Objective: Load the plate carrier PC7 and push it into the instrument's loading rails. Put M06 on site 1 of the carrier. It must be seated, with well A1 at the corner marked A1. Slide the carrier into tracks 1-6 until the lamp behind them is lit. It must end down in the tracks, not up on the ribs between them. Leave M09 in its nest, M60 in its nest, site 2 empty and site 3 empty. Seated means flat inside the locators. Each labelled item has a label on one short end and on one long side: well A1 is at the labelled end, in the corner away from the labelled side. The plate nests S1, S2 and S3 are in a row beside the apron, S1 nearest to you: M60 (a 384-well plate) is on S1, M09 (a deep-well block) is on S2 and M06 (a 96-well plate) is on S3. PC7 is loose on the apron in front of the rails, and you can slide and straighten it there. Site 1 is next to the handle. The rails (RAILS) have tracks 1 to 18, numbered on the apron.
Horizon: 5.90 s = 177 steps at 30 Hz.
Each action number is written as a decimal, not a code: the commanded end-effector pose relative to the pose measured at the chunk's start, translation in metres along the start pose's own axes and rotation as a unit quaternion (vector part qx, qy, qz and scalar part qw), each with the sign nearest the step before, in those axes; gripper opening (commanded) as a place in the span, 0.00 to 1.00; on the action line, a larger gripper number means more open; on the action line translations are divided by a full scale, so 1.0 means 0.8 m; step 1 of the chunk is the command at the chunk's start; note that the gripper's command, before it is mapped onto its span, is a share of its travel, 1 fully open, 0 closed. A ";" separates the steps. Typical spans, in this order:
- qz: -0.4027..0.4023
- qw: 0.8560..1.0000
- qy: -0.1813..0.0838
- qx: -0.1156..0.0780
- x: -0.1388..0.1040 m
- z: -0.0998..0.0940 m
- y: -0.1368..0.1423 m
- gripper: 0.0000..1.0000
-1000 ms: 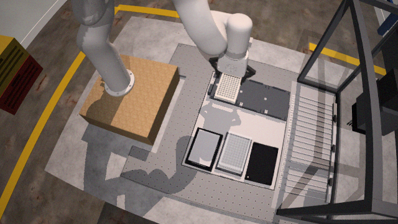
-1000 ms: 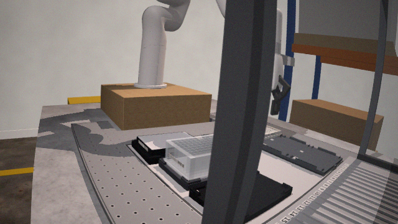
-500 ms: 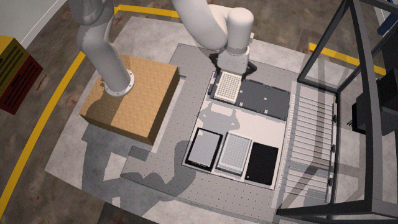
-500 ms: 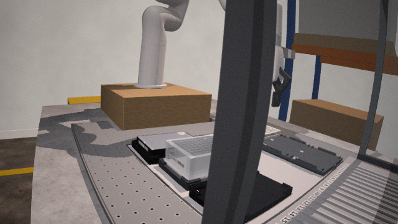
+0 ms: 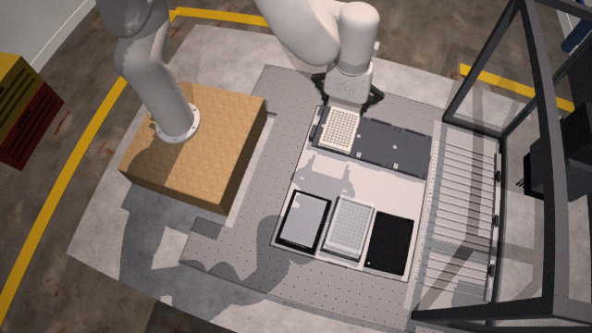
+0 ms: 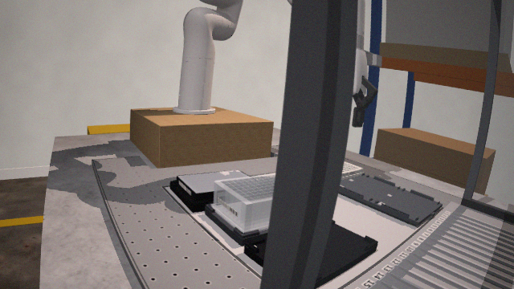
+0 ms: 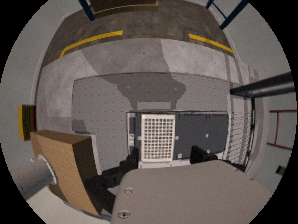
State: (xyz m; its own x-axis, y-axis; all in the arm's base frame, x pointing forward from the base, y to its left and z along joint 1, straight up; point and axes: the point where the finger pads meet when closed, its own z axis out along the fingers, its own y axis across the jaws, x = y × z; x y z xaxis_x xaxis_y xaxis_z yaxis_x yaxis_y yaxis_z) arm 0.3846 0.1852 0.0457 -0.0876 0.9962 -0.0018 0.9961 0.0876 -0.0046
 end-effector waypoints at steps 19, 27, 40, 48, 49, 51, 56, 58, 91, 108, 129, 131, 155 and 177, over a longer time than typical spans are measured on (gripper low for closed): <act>-0.014 1.000 0.001 -0.002 -0.013 -0.012 0.015 1.00; -0.014 1.000 0.001 -0.002 -0.048 -0.008 0.050 1.00; -0.014 1.000 0.001 -0.003 -0.097 -0.003 0.098 1.00; -0.014 1.000 0.001 -0.003 -0.124 -0.001 0.125 1.00; -0.014 1.000 0.001 -0.003 -0.128 0.000 0.129 1.00; -0.014 1.000 0.001 -0.003 -0.128 0.000 0.129 1.00; -0.014 1.000 0.001 -0.003 -0.128 0.000 0.129 1.00; -0.014 1.000 0.001 -0.003 -0.128 0.000 0.129 1.00; -0.014 1.000 0.001 -0.003 -0.128 0.050 0.130 1.00; -0.014 1.000 0.001 -0.003 -0.128 0.081 0.130 1.00; -0.014 1.000 0.001 -0.003 -0.129 0.118 0.130 1.00; -0.014 1.000 0.001 -0.003 -0.129 0.118 0.130 1.00; -0.014 1.000 0.001 -0.003 -0.129 0.130 0.130 1.00; -0.014 1.000 0.001 -0.003 -0.129 0.143 0.130 1.00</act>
State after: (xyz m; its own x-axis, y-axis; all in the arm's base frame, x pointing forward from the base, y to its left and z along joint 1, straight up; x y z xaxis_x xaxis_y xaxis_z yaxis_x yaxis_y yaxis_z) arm 0.4948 0.0911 -0.0706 -0.1153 0.9933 -0.0003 0.9933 0.1153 -0.0038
